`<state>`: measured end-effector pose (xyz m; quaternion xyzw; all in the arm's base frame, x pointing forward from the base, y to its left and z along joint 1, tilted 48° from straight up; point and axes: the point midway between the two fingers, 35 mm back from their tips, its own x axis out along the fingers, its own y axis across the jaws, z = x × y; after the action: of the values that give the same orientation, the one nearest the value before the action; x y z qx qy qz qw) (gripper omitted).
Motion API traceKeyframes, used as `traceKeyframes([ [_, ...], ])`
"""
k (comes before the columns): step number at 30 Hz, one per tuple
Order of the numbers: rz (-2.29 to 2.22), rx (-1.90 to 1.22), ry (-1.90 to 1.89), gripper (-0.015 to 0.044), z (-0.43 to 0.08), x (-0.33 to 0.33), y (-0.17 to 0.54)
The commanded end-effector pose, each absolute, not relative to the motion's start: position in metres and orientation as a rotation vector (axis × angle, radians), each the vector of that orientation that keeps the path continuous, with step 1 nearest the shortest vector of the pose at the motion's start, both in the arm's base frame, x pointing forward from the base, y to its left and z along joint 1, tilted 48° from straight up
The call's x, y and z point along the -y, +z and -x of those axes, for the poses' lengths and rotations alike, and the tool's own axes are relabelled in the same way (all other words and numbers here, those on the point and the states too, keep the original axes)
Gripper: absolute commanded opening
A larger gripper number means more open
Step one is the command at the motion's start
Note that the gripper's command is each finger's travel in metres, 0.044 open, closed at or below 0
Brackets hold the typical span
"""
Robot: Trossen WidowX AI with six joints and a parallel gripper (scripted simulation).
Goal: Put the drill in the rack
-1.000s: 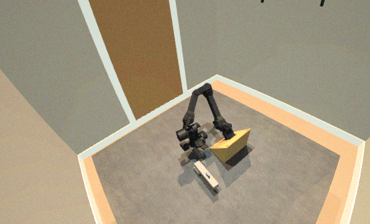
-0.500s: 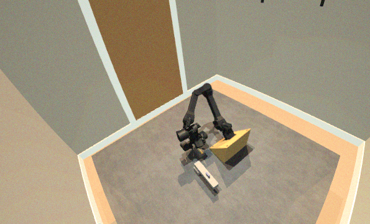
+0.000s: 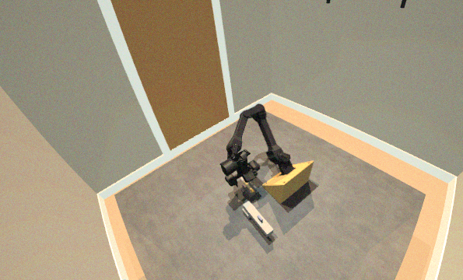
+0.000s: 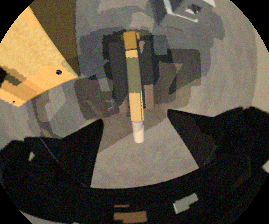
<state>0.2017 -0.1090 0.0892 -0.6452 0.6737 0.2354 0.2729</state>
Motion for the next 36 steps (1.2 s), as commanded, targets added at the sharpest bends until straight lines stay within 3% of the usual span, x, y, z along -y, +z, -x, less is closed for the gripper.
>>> traceKeyframes([
  [1,1.730,-1.813,0.632,0.0440,-0.202,0.098,0.099],
  [14,1.698,-1.747,0.597,0.0440,-0.213,0.062,0.117],
  [25,1.347,-1.353,0.520,0.0440,-0.254,-0.069,0.101],
  [36,0.923,-1.156,0.676,0.0440,-0.229,-0.219,0.099],
])
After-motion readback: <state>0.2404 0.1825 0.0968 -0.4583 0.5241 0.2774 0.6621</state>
